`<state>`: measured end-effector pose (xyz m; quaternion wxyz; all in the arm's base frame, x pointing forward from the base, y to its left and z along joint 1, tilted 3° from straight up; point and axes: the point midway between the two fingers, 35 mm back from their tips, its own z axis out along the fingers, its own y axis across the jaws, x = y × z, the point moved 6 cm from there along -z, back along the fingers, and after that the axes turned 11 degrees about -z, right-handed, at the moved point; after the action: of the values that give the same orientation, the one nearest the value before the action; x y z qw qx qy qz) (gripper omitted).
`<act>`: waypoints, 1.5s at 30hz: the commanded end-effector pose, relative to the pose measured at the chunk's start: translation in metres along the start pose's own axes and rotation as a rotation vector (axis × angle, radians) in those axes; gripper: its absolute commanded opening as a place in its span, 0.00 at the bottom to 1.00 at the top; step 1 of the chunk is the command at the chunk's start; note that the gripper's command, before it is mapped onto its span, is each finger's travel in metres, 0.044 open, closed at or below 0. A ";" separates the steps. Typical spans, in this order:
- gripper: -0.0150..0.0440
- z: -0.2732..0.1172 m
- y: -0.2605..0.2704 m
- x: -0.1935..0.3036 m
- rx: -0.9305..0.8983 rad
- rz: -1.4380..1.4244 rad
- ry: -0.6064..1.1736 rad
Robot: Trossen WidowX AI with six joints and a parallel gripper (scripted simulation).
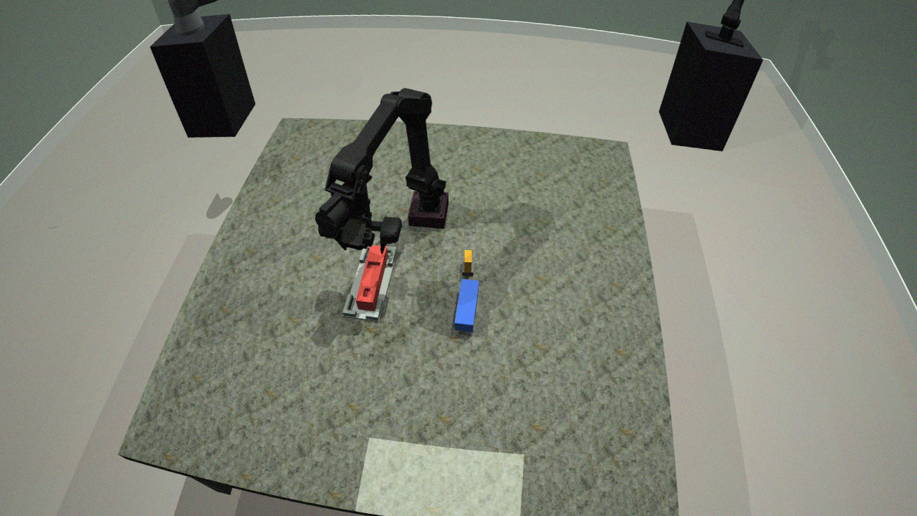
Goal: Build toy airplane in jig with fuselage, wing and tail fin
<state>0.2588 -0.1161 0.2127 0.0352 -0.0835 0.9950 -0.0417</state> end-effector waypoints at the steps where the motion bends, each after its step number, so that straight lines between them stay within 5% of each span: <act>1: 1.00 0.004 0.001 0.000 -0.020 0.002 0.023; 10: 1.00 0.003 0.026 -0.021 -0.026 -0.005 0.023; 29: 1.00 0.013 0.237 -0.105 -0.039 0.032 0.016; 45: 1.00 0.060 0.241 -0.105 -0.038 0.034 0.016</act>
<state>0.3261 0.1344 0.1410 0.0216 -0.0679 0.9972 -0.0219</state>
